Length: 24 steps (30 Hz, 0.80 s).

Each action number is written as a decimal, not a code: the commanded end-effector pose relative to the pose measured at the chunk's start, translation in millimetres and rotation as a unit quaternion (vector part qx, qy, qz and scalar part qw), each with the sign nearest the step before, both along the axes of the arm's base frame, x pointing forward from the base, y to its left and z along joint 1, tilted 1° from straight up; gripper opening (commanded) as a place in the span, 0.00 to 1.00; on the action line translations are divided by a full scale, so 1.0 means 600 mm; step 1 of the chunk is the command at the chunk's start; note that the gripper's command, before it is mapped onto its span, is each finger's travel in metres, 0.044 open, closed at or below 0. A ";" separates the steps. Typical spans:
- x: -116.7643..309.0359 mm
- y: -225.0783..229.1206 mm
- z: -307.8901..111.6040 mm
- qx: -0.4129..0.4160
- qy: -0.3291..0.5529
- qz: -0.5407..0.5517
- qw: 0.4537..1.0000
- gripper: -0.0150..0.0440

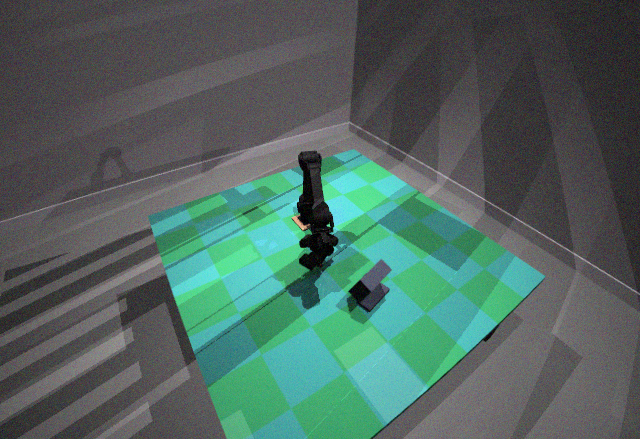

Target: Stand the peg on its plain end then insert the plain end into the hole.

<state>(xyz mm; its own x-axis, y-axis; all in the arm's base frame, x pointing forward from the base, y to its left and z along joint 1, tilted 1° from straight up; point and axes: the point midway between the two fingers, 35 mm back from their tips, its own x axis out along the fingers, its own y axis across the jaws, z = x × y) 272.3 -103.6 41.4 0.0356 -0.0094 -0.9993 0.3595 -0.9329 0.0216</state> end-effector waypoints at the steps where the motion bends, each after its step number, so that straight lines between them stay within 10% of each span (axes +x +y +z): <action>1: 0.000 0.000 0.001 0.004 -0.007 0.000 1.000 0.34; 24: -0.016 -0.006 0.023 0.039 -0.103 0.002 0.994 0.34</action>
<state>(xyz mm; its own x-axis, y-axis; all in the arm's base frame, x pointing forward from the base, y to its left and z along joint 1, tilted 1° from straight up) 264.3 -107.5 52.4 0.2097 0.0601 -0.9759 0.3568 -0.9340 0.0191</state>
